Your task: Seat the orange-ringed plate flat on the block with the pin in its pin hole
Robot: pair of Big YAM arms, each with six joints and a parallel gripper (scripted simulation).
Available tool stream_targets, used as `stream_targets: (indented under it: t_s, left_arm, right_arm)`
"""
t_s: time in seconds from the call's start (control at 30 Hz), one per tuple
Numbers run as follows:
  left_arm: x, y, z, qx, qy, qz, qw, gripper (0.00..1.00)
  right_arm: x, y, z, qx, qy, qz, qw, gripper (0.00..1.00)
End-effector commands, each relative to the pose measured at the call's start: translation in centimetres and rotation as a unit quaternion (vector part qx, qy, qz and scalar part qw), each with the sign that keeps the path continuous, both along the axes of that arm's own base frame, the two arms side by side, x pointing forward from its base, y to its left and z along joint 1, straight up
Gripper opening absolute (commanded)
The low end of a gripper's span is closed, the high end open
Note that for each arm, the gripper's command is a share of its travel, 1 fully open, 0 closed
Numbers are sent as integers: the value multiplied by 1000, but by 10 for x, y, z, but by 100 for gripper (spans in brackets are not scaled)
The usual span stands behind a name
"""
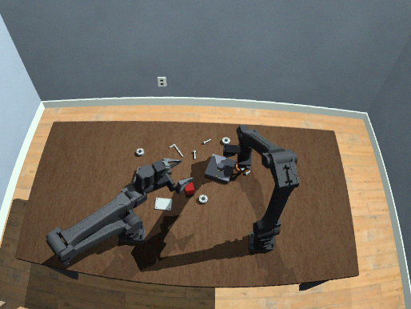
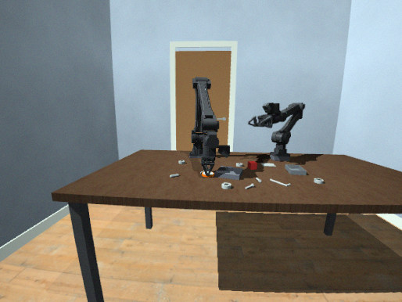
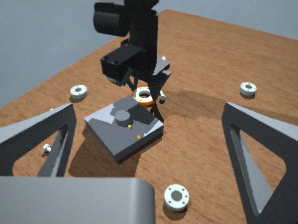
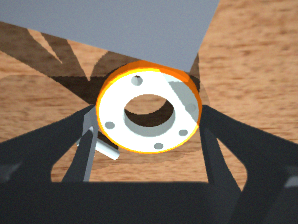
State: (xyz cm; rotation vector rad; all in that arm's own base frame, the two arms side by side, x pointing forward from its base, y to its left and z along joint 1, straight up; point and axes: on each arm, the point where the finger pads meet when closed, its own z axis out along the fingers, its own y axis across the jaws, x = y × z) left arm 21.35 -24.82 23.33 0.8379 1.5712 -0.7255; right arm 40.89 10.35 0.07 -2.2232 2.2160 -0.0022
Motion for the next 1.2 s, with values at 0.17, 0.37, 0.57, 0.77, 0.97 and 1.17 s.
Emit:
stream_targets:
  t_s: [0.17,0.37,0.57,0.77,0.97,1.17]
  left_arm:
    - [3,-2,10,-6,-9,1,1000,100]
    - [3,-2,10,-6,-9,1,1000,100]
    - [3,-2,10,-6,-9,1,1000,100]
    - [3,-2,10,-6,-9,1,1000,100]
    - [3,-2,10,-6,-9,1,1000,100]
    - [3,-2,10,-6,-9,1,1000,100]
  right_arm:
    - [12,4,8,3,-11,6,1000,36]
    - [12,3,51,4,-18,6,1000,59]
    - [12,3,60,4,-18,6,1000,59]
    - [11,3,74,4,-17,6,1000,59]
    - [10,3,82,4,-16,6,1000,59]
    - [6,19,91,5,-16,-17,1000,59]
